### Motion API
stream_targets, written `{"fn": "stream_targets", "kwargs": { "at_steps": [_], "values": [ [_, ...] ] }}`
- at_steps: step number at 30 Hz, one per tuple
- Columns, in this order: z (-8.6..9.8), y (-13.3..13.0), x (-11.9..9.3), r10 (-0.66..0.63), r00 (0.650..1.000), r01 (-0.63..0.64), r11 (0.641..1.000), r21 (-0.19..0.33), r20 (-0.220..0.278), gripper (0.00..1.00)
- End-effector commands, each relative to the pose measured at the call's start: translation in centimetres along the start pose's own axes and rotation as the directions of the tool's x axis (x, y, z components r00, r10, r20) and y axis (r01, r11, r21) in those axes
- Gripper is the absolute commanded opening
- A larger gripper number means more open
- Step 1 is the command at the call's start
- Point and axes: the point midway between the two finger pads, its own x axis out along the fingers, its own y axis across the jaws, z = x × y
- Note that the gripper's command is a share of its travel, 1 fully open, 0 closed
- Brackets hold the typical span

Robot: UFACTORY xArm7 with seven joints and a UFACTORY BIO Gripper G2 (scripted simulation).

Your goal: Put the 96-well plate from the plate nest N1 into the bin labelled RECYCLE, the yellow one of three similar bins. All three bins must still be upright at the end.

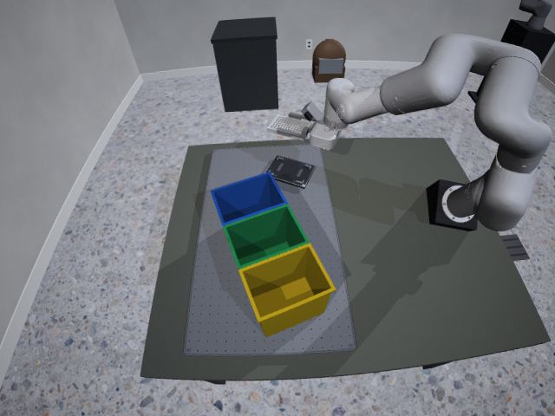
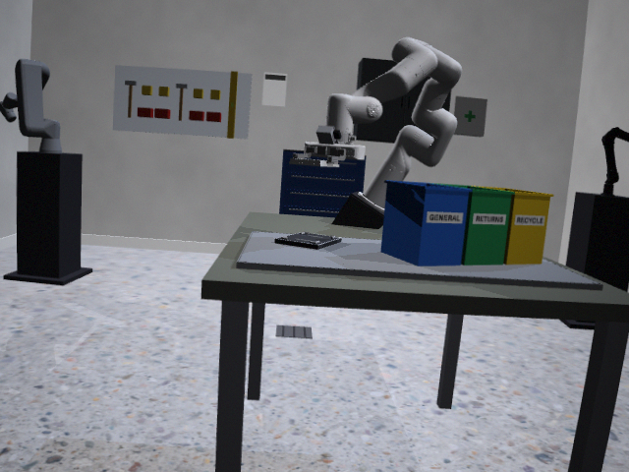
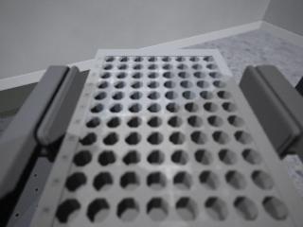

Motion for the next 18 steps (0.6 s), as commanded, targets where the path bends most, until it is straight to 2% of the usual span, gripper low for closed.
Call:
{"fn": "stream_targets", "kwargs": {
  "at_steps": [1, 13, 15, 18],
  "values": [
    [0.79, -0.06, 0.09, 0.000, 1.000, 0.000, 1.000, -0.001, 0.005, 0.00],
    [0.79, -0.06, 0.09, 0.000, 1.000, 0.000, 1.000, -0.001, 0.005, 0.00],
    [0.77, 0.56, -0.15, 0.066, 0.998, -0.066, 0.998, -0.002, 0.004, 0.00],
    [0.77, 0.87, -0.28, 0.099, 0.995, -0.099, 0.995, -0.002, 0.004, 0.00]
  ]
}}
